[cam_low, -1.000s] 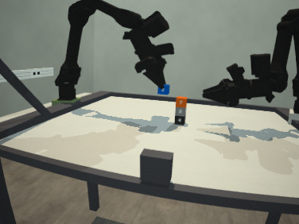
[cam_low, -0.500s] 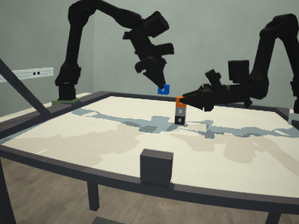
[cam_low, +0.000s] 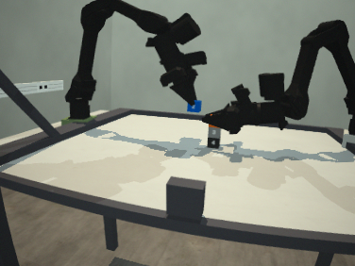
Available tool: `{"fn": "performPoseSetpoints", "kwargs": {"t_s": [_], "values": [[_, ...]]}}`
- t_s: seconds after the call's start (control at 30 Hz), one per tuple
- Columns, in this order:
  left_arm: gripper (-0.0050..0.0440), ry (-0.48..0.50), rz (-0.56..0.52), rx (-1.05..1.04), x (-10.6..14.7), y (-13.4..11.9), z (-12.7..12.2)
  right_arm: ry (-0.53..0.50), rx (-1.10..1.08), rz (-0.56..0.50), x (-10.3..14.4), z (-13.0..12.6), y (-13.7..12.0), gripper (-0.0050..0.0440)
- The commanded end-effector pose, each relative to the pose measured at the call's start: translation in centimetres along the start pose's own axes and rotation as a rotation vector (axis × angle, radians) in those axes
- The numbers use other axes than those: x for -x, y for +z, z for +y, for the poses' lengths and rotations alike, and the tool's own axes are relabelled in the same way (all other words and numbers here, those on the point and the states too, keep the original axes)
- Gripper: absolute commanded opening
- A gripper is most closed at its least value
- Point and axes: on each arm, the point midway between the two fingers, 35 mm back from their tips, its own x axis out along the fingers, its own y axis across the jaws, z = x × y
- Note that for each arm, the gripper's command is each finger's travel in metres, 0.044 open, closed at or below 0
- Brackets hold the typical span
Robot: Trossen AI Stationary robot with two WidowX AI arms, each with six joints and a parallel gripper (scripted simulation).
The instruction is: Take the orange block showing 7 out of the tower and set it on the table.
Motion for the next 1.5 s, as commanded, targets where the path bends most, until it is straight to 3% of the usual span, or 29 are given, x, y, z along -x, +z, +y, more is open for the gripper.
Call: {"fn": "performPoseSetpoints", "kwargs": {"t_s": [0.0, 0.57, 0.63, 0.7, 0.8, 1.0, 1.27, 1.47], "values": [[-0.0050, -0.004, -0.028, 0.005, 0.9, 0.7, 0.0, 0.003, -0.011, -0.025, -0.1, 0.2, 1.2, 0.0208], [-0.0050, -0.004, -0.028, 0.005, 0.9, 0.7, 0.0, 0.003, -0.011, -0.025, -0.1, 0.2, 1.2, 0.0108], [-0.0050, -0.004, -0.028, 0.005, 0.9, 0.7, 0.0, 0.005, -0.015, -0.039, -0.2, 0.3, 2.1, 0.0060], [-0.0050, -0.004, -0.028, 0.005, 0.9, 0.7, 0.0, 0.005, -0.015, -0.039, -0.2, 0.3, 2.1, 0.0060], [-0.0050, -0.004, -0.028, 0.005, 0.9, 0.7, 0.0, 0.004, -0.014, -0.036, 0.1, 0.2, 2.6, 0.0000], [-0.0050, -0.004, -0.028, 0.005, 0.9, 0.7, 0.0, 0.004, -0.011, -0.030, 0.1, 0.2, 2.4, -0.0003], [-0.0050, -0.004, -0.028, 0.005, 0.9, 0.7, 0.0, 0.003, -0.018, -0.028, 2.2, 0.6, 2.0, -0.0005], [-0.0050, -0.004, -0.028, 0.005, 0.9, 0.7, 0.0, 0.003, -0.019, -0.026, 5.0, 0.8, 1.4, -0.0050]]}}
